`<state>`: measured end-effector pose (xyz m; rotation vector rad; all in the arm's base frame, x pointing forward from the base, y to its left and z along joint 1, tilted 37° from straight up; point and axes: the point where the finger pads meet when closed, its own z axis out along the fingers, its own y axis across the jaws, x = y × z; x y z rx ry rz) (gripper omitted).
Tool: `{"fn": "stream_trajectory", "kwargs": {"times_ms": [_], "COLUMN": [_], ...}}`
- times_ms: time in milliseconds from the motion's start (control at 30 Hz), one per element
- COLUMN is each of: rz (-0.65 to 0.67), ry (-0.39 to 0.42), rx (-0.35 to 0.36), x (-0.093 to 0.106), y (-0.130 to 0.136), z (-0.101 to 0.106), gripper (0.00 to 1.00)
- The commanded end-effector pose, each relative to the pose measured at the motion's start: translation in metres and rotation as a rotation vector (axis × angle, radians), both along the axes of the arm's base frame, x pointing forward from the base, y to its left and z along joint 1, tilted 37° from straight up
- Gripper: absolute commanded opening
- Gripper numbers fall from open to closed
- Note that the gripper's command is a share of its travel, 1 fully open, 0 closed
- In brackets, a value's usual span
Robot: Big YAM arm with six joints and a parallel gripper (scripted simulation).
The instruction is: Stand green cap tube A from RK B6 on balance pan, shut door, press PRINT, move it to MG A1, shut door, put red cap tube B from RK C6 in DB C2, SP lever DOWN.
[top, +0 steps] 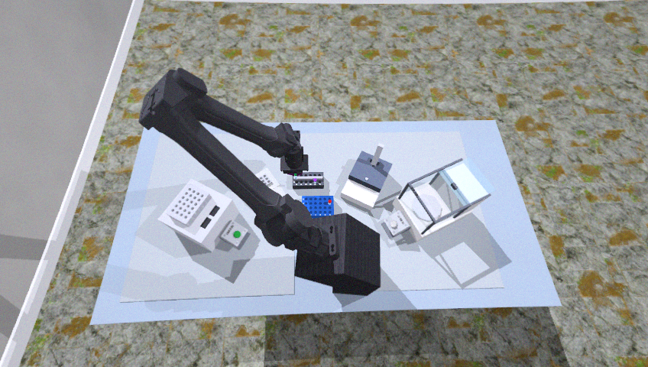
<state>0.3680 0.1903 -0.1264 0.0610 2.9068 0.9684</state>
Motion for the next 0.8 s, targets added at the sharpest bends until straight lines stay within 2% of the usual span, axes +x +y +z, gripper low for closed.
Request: {"fn": "stream_trajectory", "kwargs": {"times_ms": [0,133,167,200,333,367,433,467,600,633,767], "rz": [0.000,0.000,-0.007,0.000,-0.007,0.000,-0.008,0.000,0.000,-0.008,0.000], "ry": [-0.008,-0.008,-0.005,-0.008,-0.005,-0.008,-0.005,-0.008,-0.008,-0.004,-0.009], "rx": [0.001,0.001,0.000,0.001,-0.001,0.001,-0.001,0.001,0.001,-0.001,0.001], "x": [0.0029,0.0030,0.0051,0.0031,0.0055,0.0033,0.0058,0.0034,0.0034,0.0057,0.0035], "y": [-0.0019,-0.0021,-0.0084,-0.0022,-0.0085,-0.0023,-0.0086,-0.0024,-0.0024,-0.0087,-0.0025], "z": [0.0006,0.0004,-0.0050,0.0004,-0.0050,0.0003,-0.0050,0.0003,0.0003,-0.0051,0.0002], "gripper": [0.09,0.09,0.09,0.09,0.09,0.09,0.09,0.09,0.09,0.09,0.09]}}
